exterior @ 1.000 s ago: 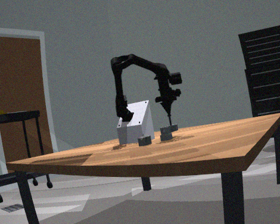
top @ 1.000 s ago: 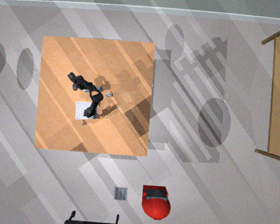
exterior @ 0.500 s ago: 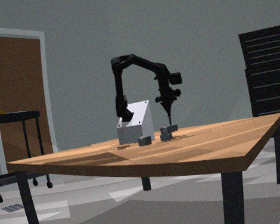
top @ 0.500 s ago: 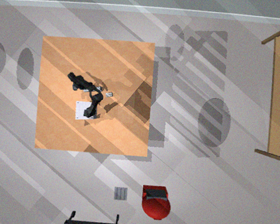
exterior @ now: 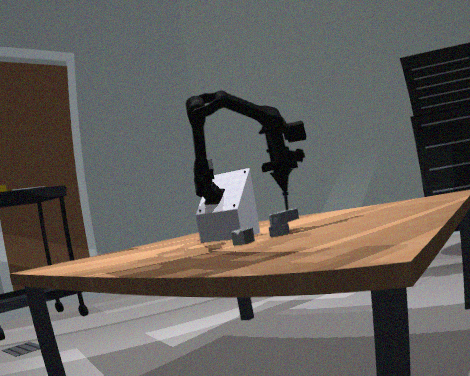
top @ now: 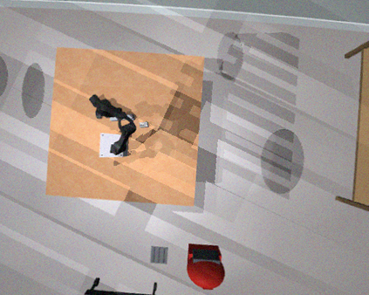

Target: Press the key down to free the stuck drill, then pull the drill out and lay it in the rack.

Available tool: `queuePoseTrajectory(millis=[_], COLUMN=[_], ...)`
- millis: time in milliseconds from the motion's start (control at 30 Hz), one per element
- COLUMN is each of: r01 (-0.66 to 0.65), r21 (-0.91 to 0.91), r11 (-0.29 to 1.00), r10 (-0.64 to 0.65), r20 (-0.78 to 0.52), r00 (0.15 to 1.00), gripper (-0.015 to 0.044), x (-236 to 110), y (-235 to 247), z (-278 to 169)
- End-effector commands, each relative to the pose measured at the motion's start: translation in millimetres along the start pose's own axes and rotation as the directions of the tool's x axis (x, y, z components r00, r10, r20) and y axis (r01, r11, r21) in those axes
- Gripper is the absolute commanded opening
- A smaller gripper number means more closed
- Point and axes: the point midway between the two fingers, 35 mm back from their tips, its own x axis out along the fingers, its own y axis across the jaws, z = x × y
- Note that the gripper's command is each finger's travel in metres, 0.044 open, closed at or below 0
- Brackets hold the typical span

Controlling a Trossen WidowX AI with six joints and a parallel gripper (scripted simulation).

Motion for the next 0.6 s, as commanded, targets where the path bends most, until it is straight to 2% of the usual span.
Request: queuePoseTrajectory(millis=[0,567], r01=[0.005,0.005], r21=[-0.002,-0.003], r11=[1.0,1.0], r10=[-0.005,-0.005], r20=[-0.019,-0.019], r00=[1.0,1.0], gripper=[0.0,0.0], x=[8.1,13.1], y=[-0.6,-1.3], z=[-2.6,-7.4])
